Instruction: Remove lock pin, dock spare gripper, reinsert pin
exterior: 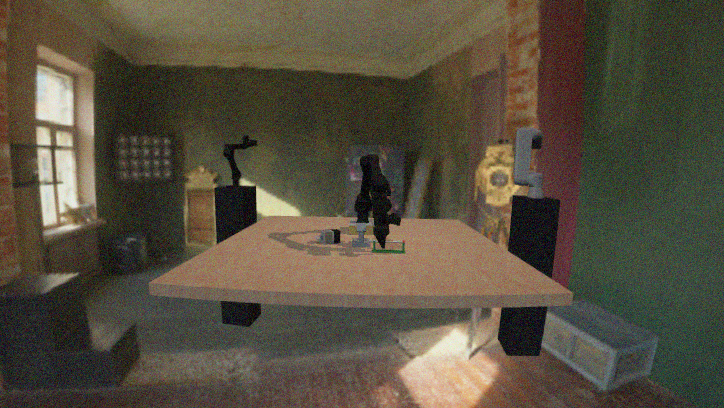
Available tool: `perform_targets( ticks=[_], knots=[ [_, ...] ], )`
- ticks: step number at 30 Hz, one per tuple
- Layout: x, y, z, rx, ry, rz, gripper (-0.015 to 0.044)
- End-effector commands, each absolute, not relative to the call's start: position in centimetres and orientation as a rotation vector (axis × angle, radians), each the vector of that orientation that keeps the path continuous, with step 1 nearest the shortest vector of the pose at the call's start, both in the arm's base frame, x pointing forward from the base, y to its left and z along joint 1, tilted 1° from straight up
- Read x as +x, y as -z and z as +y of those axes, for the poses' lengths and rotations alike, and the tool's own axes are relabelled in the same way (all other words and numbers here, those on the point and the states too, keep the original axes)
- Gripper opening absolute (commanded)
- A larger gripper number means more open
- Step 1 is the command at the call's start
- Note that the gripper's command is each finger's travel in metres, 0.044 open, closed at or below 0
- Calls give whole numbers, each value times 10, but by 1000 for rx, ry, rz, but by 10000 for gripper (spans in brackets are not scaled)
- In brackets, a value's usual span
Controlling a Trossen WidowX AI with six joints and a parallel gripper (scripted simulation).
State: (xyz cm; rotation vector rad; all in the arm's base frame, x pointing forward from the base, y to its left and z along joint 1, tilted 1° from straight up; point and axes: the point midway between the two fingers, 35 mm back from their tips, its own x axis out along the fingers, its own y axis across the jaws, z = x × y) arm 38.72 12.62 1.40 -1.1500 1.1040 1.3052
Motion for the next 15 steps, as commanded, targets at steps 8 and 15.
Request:
perform_targets(
  ticks=[8,15],
  knots=[
    [385,-42,126,-1148,-1311,1112,440],
    [384,-59,126,-1144,-1317,1121,440]
  ],
)
